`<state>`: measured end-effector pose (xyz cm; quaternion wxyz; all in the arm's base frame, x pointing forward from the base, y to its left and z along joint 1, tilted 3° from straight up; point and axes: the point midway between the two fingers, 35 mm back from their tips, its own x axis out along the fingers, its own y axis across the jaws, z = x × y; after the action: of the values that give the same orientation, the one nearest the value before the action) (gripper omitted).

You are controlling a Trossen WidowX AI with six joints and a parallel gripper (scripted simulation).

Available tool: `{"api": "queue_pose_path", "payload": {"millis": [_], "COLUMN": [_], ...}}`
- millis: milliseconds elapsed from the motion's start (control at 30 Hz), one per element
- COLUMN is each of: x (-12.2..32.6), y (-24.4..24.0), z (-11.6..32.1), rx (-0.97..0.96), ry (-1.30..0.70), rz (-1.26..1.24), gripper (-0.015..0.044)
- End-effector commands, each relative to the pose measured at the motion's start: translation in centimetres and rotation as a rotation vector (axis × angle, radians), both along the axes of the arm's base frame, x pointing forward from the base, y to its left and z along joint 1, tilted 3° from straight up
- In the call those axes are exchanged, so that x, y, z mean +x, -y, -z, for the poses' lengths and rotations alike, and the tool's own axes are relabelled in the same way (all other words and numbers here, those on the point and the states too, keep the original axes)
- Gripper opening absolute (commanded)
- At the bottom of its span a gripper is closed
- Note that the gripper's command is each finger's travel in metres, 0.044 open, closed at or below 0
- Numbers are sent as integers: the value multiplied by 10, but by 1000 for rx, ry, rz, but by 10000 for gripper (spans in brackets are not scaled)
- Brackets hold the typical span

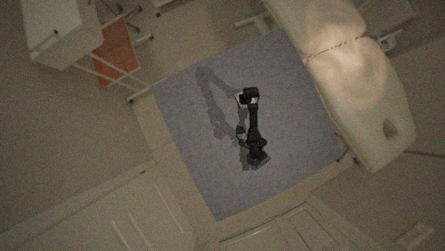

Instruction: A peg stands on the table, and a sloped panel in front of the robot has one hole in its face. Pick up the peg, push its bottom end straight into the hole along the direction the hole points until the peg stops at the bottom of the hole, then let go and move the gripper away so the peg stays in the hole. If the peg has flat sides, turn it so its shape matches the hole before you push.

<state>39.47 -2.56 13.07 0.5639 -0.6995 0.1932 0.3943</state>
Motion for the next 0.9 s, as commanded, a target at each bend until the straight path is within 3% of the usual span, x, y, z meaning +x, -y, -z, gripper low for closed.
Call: {"api": "queue_pose_path", "payload": {"millis": [0,867], "x": [2,13], "y": [1,-3], "z": [12,24], "rx": [4,4], "ry": [-15,-13], "rz": [11,12], "gripper": [0,0]}}
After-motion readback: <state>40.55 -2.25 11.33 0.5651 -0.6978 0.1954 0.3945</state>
